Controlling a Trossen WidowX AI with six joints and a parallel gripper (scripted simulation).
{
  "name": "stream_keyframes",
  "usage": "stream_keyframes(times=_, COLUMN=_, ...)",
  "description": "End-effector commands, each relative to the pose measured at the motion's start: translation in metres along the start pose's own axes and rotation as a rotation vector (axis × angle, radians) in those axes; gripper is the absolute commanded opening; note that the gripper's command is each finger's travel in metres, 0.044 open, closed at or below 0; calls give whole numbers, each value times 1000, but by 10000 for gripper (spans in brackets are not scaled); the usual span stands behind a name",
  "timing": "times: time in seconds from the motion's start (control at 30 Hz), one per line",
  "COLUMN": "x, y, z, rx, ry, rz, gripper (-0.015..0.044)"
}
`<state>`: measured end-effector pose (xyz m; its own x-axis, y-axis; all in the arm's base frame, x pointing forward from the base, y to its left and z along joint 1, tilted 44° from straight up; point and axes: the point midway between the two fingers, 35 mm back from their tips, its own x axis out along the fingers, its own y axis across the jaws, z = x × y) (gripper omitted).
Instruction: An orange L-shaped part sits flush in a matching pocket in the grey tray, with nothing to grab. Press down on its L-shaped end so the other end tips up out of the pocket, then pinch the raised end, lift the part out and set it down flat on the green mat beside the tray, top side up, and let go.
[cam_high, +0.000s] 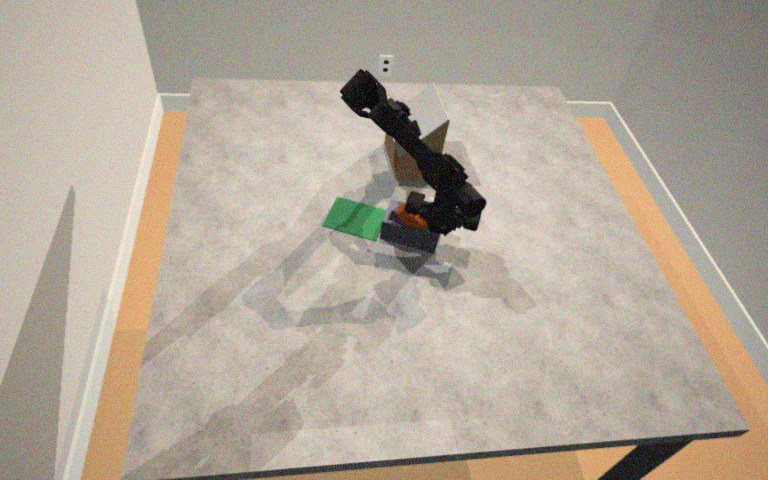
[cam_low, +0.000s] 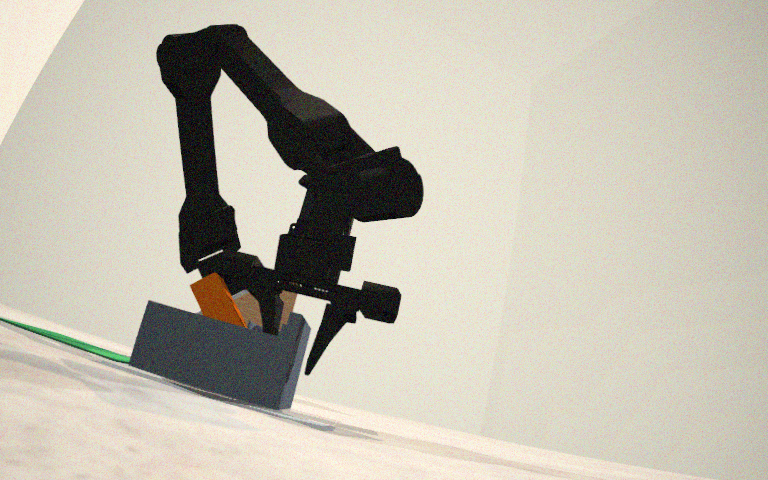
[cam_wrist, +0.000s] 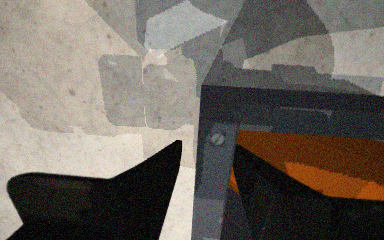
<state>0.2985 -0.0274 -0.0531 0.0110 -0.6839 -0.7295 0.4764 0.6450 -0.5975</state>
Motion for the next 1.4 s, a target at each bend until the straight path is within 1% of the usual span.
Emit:
stream_keyframes(times=0.0, x=-2, y=2, z=0, rx=0, ry=1, rz=-2, gripper=180)
stream_keyframes(times=0.27, x=-15, y=10, z=0, rx=-4, ry=1, rz=-7, gripper=180)
stream_keyframes(times=0.37, x=-41, y=10, z=1, rx=-5, ry=3, rz=-4, gripper=180)
stream_keyframes(times=0.5, x=-98, y=2, z=0, rx=-5, ry=4, rz=-4, gripper=180)
stream_keyframes(times=0.57, x=-108, y=-1, z=-1, rx=-5, ry=4, rz=-5, gripper=180)
stream_keyframes(times=1.37, x=-105, y=2, z=2, rx=-7, ry=-11, rz=4, gripper=180)
